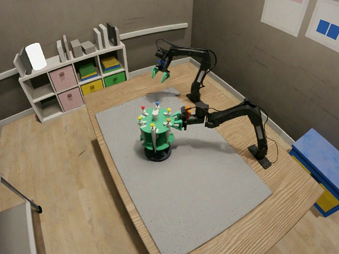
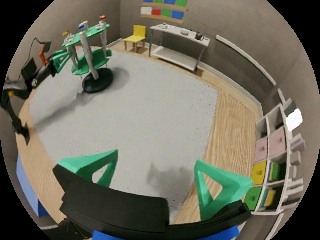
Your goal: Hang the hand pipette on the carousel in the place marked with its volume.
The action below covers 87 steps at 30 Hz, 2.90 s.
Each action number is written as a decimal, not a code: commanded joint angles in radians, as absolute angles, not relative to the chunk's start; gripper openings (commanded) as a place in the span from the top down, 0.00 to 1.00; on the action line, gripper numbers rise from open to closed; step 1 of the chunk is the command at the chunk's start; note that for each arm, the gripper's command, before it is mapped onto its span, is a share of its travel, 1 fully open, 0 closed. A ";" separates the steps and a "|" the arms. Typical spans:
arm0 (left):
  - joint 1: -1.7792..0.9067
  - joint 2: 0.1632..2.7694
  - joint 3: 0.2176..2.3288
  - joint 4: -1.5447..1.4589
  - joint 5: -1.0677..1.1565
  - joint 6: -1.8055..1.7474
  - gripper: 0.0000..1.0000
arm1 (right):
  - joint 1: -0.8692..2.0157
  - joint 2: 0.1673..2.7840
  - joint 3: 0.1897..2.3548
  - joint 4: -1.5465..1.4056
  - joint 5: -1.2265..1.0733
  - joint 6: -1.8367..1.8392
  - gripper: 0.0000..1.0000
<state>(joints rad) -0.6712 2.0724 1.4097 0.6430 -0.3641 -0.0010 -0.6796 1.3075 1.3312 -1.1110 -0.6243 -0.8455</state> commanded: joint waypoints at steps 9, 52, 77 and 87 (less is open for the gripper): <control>-0.592 2.005 1.395 0.681 -0.110 0.009 0.50 | -0.691 1.317 1.341 -1.102 -0.648 -0.856 0.00; -0.596 2.011 1.403 0.679 -0.104 0.002 0.50 | -0.691 1.317 1.341 -1.102 -0.648 -0.856 0.00; -0.596 2.011 1.403 0.679 -0.112 0.002 0.88 | -0.691 1.317 1.341 -1.102 -0.648 -0.856 0.00; -0.596 2.011 1.403 0.679 -0.112 0.002 0.88 | -0.691 1.317 1.341 -1.102 -0.648 -0.856 0.00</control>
